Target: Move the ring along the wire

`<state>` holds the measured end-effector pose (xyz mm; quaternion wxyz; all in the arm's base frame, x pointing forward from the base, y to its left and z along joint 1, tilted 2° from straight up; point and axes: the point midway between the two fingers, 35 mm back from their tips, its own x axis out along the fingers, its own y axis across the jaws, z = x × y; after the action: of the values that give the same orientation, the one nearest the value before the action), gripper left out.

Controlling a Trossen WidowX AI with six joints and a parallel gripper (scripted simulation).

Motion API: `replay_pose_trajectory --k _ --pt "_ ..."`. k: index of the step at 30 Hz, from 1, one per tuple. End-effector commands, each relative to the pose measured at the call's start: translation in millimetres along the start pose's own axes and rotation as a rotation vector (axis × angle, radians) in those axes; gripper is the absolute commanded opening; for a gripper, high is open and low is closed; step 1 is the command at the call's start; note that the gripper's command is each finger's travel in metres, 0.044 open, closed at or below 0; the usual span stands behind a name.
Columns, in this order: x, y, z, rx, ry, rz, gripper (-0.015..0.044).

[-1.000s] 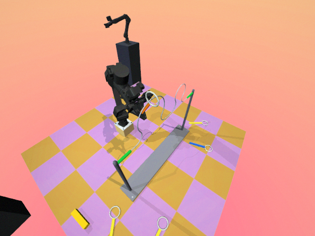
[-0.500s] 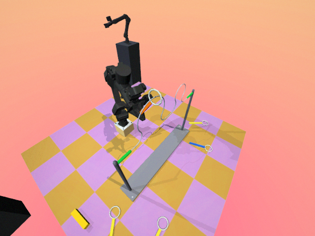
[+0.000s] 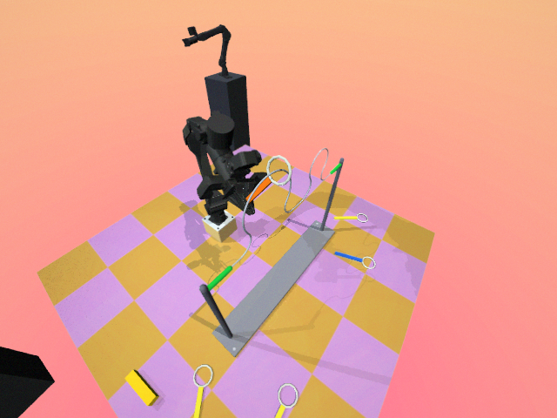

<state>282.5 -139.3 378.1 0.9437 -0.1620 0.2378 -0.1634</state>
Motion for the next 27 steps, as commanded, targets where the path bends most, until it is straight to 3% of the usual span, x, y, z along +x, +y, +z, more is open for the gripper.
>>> replay_pose_trajectory --k 1,27 --pt "-0.6 -2.0 -0.2 -0.05 -0.008 -0.03 -0.015" --pt "-0.2 -12.1 1.4 -0.335 -0.047 -0.193 -0.015"
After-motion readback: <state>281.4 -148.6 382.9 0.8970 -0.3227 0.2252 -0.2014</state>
